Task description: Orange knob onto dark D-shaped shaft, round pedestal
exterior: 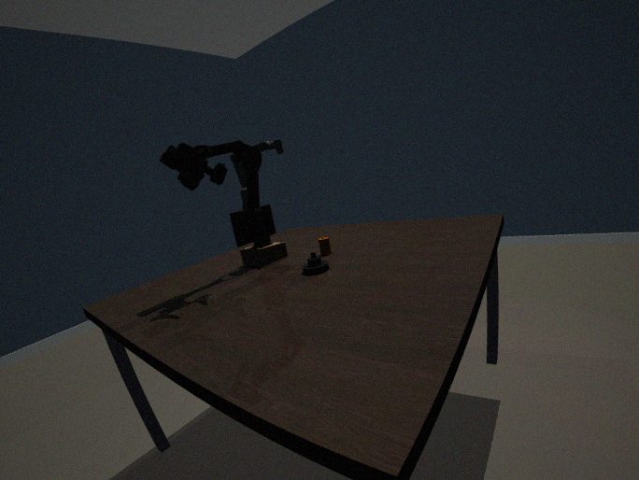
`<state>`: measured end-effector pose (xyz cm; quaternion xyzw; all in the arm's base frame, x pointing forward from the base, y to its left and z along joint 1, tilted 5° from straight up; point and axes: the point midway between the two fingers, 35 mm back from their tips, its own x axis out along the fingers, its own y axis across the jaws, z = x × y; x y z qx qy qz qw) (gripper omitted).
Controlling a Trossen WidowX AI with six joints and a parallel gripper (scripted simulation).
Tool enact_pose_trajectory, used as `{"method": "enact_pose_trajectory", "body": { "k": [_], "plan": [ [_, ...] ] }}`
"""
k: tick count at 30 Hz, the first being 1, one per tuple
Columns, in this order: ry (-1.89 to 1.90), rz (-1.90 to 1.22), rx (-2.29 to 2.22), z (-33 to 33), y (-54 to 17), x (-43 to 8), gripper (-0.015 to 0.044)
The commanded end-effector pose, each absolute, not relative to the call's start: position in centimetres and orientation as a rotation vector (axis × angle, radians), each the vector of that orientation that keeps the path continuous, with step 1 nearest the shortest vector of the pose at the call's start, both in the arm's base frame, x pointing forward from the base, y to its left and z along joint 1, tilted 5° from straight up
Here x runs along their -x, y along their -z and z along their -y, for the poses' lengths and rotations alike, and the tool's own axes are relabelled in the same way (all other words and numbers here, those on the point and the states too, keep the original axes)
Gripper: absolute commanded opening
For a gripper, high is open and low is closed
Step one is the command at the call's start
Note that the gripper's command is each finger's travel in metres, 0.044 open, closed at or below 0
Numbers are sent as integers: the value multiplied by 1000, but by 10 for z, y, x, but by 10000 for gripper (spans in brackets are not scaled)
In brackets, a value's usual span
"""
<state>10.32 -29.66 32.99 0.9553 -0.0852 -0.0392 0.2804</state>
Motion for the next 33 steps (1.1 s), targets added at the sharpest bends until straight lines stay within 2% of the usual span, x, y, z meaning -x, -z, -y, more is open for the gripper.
{"method": "enact_pose_trajectory", "body": {
  "k": [1, 3, 10, 19, 26, 33],
  "plan": [
    [105, 228, -2561, 297, -330, -103, 426],
    [125, 199, -2550, 296, -326, -112, 440],
    [305, -142, -2379, 267, -280, -196, 440],
    [430, -668, -1975, 182, -216, -280, 440],
    [407, -1045, -1538, 95, -173, -307, 440],
    [295, -1338, -1008, 14, -137, -300, 440]
  ]
}}
